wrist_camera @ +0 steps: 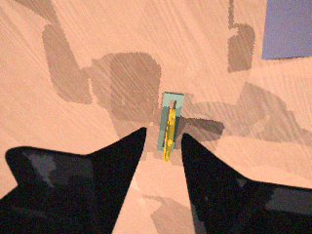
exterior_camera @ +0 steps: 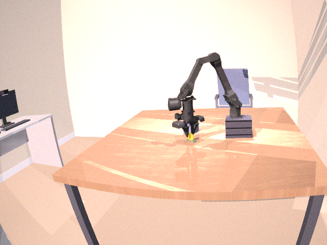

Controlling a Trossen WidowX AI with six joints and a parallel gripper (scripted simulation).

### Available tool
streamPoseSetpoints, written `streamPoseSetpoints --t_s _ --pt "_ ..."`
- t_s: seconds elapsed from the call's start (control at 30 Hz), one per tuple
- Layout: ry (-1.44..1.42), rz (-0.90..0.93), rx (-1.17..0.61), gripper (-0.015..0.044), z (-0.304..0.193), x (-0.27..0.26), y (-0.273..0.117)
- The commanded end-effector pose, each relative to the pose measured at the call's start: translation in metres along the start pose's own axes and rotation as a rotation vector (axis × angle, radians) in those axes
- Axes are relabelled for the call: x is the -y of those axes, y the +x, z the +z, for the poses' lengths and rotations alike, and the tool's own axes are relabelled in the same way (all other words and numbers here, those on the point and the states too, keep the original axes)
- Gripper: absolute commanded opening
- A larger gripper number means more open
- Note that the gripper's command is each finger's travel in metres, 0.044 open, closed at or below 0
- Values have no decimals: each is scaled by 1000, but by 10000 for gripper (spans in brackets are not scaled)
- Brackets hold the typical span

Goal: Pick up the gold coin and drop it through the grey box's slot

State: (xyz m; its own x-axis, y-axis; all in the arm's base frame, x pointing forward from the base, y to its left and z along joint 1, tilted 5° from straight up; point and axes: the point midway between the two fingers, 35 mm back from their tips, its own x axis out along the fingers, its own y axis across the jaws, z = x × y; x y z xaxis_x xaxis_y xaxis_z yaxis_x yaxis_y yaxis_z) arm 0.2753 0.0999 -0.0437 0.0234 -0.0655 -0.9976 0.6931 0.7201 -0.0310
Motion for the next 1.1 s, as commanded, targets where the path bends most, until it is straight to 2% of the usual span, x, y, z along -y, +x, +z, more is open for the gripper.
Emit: streamPoseSetpoints --t_s 0.0,0.23,0.43,1.07 --pt "-5 -14 -3 161 -1 4 10" --pt "-5 -14 -3 161 -1 4 17" --pt "-5 -14 -3 3 -1 4 17" --pt "-23 26 -1 0 1 -3 7"
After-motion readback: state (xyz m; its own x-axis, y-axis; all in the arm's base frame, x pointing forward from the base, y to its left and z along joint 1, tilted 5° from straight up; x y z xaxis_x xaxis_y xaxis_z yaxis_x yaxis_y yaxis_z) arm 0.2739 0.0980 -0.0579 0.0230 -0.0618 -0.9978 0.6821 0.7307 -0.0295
